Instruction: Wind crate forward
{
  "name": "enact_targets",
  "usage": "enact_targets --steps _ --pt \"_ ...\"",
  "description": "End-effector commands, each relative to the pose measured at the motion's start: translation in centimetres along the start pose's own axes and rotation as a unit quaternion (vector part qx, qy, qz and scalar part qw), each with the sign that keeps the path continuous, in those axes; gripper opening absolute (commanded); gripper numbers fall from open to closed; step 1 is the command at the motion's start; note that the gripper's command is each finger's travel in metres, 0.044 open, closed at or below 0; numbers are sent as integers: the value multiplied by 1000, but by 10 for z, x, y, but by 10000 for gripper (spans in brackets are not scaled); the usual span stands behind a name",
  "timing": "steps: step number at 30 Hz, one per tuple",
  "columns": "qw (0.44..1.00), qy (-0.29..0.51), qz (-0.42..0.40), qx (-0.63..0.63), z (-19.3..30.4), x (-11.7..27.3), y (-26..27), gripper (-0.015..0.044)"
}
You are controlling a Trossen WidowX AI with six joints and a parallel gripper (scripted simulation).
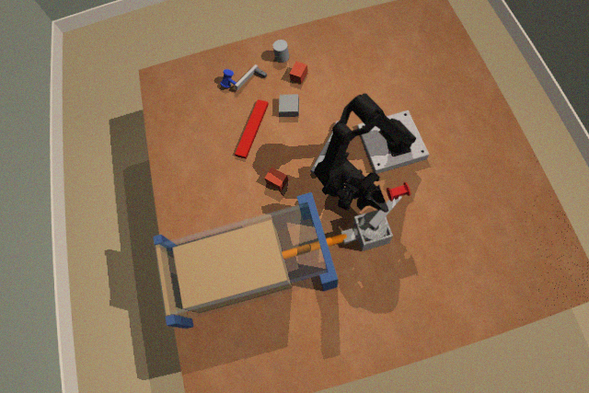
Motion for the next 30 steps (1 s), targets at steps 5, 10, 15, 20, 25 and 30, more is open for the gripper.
enact_targets --steps 5,10,15,20,25,30 --pt "1000 0 0 2 0 0 -2 0" --pt "1000 0 0 2 0 0 -2 0" --pt "1000 0 0 0 0 0 -1 131" --pt "1000 0 0 0 0 0 -1 240" --pt "1000 0 0 0 0 0 -1 240" --pt "1000 0 0 0 0 0 -1 240"
Point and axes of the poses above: the point midway between the two fingers, 35 mm back from their tips, its own x axis back along the fingers, its own y axis across the jaws, z = x × y, the point moved 3 cm from there along x, back along the fingers, and after that the axes turned 5 degrees about -x, right-handed, at the moved point
